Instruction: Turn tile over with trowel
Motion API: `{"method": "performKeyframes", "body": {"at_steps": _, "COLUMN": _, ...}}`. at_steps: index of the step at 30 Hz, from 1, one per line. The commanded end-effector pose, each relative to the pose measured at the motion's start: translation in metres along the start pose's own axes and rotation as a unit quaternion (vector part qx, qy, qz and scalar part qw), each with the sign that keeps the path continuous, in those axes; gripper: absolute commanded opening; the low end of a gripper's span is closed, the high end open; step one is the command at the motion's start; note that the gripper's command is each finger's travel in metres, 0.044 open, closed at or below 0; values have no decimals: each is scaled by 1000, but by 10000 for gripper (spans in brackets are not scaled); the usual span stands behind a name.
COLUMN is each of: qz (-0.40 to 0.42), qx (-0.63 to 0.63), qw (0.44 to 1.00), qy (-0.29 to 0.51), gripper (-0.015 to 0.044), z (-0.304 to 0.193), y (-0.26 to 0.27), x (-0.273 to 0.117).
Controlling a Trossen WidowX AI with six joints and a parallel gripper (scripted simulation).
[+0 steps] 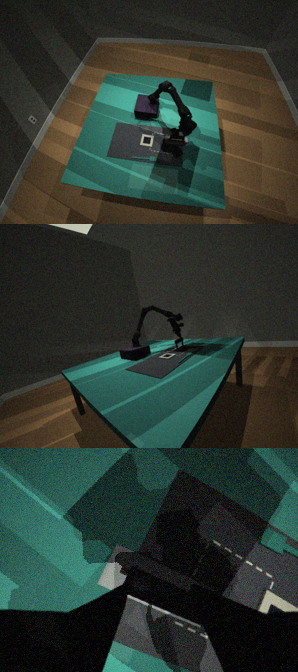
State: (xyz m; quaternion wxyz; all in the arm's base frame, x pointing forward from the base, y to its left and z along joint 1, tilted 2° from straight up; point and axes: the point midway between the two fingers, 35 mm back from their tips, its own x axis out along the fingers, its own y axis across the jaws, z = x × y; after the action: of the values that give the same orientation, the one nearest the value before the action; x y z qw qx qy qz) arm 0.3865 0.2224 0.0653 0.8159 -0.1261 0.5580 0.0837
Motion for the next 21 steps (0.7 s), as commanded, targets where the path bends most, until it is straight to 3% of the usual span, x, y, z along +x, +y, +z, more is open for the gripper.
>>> {"method": "performKeyframes", "body": {"at_steps": 1, "qz": -8, "qx": 67, "qw": 997, "qy": -22, "gripper": 300, "z": 0, "y": 2, "x": 0}}
{"method": "performKeyframes", "body": {"at_steps": 21, "qz": 15, "qx": 357, "qw": 928, "qy": -108, "gripper": 300, "z": -7, "y": 23, "x": -1}}
